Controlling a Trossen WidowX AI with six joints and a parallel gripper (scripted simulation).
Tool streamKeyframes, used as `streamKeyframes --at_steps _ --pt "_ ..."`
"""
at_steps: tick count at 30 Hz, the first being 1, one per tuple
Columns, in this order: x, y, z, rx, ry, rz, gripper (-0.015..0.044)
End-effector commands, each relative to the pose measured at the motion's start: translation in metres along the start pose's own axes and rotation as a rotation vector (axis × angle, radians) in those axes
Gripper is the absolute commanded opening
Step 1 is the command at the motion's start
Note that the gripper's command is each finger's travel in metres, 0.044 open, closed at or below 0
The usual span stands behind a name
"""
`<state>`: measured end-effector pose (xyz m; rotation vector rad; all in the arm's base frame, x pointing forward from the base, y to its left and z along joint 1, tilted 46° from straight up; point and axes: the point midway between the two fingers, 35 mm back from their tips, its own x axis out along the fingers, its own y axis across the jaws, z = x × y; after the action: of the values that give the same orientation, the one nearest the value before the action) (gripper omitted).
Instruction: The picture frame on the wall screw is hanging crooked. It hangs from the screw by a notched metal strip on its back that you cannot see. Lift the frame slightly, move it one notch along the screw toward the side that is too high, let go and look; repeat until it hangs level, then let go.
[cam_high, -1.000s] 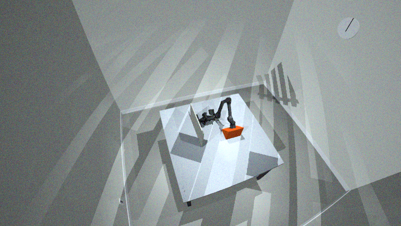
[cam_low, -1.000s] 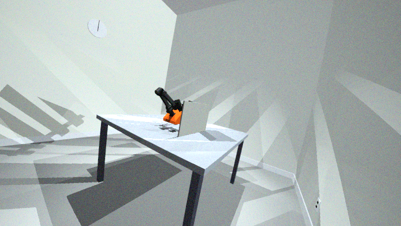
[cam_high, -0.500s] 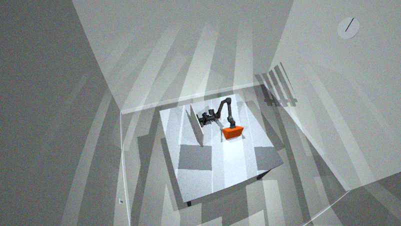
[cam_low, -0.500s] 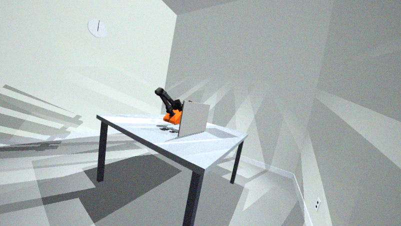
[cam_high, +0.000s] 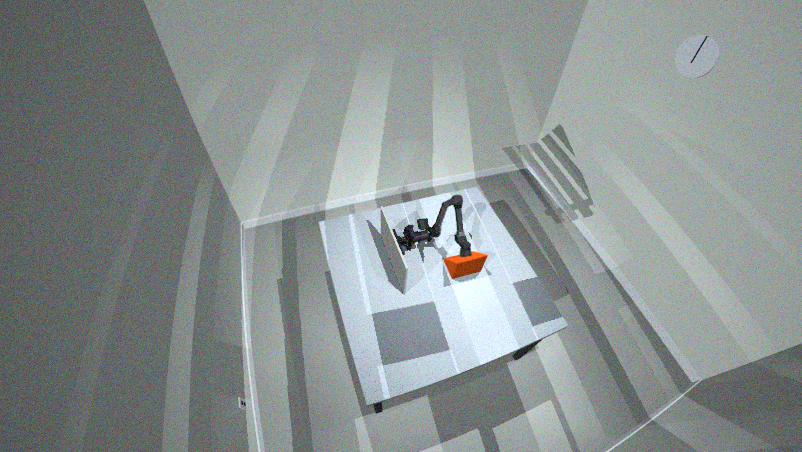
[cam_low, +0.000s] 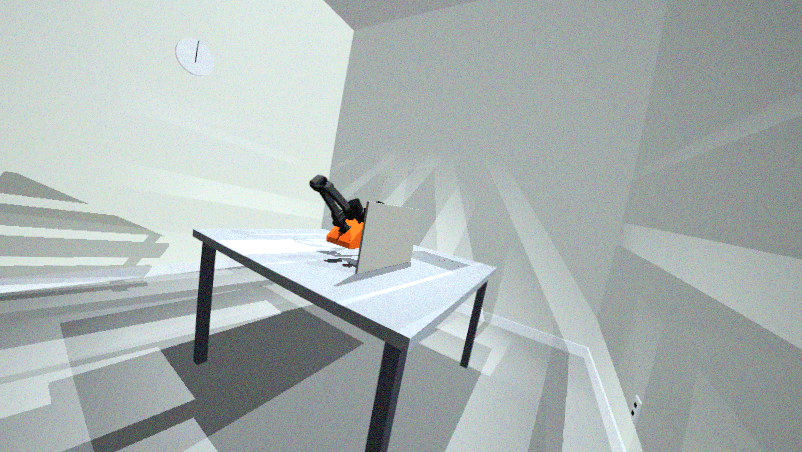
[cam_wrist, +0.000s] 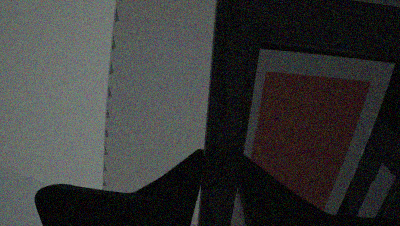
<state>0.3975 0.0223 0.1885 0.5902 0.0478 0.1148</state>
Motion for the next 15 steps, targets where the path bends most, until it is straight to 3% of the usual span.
streamKeyframes --at_steps 1,15 --pt "0.0001 0.0011 0.0003 0.003 -0.002 -0.001 0.0000" --pt "0.0000 0.0057 0.0001 0.003 -0.002 -0.001 0.0000"
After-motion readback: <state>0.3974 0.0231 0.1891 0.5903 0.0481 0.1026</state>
